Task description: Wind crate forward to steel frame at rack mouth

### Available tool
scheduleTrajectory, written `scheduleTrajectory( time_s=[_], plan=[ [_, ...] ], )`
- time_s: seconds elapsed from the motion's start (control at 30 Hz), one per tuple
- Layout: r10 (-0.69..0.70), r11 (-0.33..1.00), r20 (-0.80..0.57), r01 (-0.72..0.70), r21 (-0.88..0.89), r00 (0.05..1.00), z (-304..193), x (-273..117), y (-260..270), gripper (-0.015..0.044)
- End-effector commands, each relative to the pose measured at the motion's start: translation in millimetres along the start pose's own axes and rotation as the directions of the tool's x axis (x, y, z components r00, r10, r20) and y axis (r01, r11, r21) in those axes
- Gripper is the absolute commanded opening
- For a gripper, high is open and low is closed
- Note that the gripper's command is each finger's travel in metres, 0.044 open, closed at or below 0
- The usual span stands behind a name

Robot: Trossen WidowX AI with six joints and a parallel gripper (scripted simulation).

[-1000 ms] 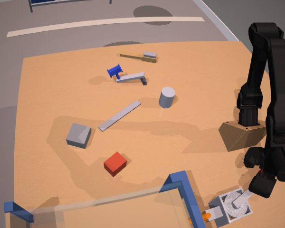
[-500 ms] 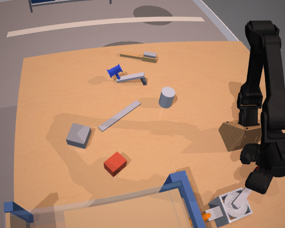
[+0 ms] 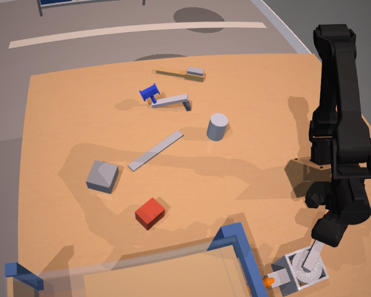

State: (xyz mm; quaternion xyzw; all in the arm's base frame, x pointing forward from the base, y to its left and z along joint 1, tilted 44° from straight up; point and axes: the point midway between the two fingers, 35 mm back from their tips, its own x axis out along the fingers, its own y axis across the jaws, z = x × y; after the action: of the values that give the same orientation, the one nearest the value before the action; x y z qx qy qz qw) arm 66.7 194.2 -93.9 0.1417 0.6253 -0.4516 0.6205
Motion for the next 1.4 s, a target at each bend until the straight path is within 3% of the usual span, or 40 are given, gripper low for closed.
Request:
scheduleTrajectory(
  time_s=[0.0, 1.37],
  plan=[
    [0.006, 1.0, 0.027, -0.007, 0.005, 1.0, 11.2, -3.1, 1.2, 0.0],
    [0.007, 1.0, 0.03, -0.007, 0.006, 1.0, 50.0, -22.0, 20.9, 0.0]
  ],
)
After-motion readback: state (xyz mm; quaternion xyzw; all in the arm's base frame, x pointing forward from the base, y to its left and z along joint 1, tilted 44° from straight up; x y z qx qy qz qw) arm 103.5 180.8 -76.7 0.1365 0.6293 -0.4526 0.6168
